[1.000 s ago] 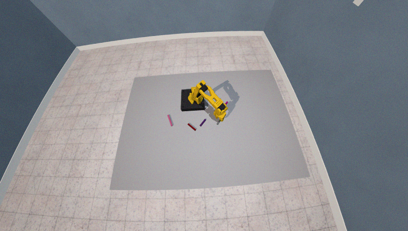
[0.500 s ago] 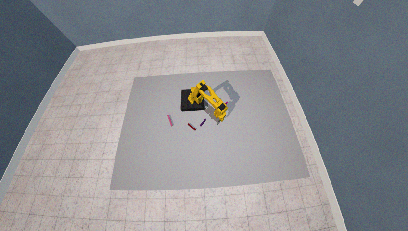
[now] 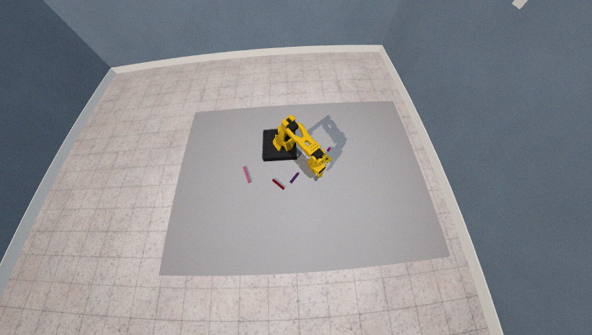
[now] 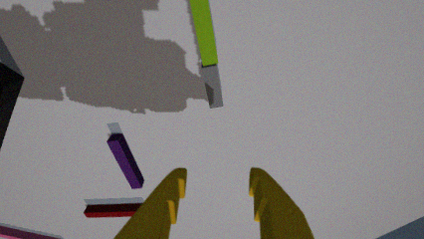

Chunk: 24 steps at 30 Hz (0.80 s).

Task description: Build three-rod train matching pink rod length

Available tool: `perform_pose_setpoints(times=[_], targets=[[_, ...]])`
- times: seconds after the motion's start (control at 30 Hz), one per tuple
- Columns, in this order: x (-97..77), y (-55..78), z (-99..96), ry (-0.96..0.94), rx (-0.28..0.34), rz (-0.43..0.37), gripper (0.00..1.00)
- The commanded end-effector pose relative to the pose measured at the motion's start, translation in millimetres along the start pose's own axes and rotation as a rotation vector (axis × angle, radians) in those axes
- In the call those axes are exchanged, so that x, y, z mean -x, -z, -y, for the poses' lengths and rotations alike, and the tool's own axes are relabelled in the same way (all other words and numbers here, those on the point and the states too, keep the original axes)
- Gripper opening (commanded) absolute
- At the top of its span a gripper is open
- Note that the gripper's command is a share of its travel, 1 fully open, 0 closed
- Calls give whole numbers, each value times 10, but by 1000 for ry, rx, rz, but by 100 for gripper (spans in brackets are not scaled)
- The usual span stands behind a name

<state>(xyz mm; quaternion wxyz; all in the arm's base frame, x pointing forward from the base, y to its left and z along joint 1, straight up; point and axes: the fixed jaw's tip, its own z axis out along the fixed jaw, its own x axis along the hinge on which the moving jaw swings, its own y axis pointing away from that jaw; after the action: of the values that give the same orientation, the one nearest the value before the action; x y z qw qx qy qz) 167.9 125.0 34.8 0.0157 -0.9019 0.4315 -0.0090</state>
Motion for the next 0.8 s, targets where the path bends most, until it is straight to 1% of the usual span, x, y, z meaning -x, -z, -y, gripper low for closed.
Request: perform_pose_setpoints(times=[0.0, 0.5, 0.57, 0.63, 0.77], targets=[[-41, 65, -30, -68, -12, 0, 17], [-367, 397, -208, -696, -98, 3, 17], [-367, 397, -208, -696, -98, 3, 17], [-421, 453, -253, -816, -115, 6, 17], [-486, 522, -315, -971, -138, 11, 17]])
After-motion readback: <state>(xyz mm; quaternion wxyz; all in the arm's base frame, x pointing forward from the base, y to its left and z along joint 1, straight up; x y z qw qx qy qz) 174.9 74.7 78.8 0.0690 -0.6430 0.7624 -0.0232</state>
